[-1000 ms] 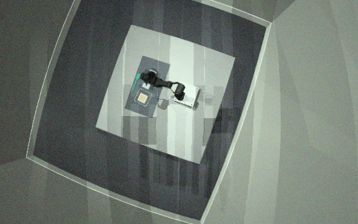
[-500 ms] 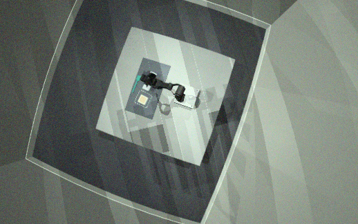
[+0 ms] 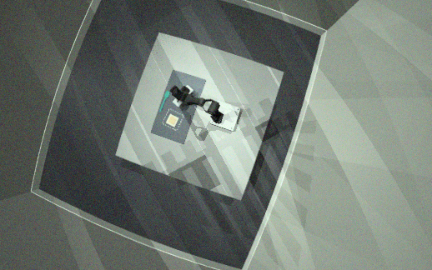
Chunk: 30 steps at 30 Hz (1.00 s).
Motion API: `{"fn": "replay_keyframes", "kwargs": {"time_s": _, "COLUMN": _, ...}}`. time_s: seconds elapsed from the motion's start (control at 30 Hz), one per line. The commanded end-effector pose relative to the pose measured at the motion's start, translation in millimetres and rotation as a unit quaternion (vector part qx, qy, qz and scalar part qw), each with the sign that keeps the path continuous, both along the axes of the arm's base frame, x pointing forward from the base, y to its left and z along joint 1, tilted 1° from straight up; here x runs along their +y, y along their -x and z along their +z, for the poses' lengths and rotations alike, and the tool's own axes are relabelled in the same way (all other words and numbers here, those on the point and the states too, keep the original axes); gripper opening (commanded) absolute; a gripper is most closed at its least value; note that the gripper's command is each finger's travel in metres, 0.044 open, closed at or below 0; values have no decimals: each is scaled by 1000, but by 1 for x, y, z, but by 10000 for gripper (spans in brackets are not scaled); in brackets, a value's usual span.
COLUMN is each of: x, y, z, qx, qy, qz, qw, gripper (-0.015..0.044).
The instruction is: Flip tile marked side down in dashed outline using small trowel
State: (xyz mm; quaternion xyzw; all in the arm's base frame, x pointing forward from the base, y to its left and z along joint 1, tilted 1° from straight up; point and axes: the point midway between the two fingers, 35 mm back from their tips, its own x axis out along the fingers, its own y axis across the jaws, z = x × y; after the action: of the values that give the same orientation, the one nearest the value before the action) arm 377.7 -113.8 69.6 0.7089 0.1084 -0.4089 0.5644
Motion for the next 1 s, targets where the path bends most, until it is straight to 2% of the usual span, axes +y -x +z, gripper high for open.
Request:
{"fn": "replay_keyframes", "kwargs": {"time_s": 0.0, "x": -21, "y": -6, "z": 2, "qx": 1, "qy": -6, "qz": -73, "qw": 997, "gripper": 0}}
{"fn": "replay_keyframes", "kwargs": {"time_s": 0.47, "x": -79, "y": -2, "z": -10, "qx": 13, "qy": -11, "qz": -301, "qw": 954, "gripper": 0}}
{"fn": "replay_keyframes", "kwargs": {"time_s": 0.97, "x": -138, "y": 13, "z": -17, "qx": -21, "qy": 35, "qz": -520, "qw": 853, "gripper": 0}}
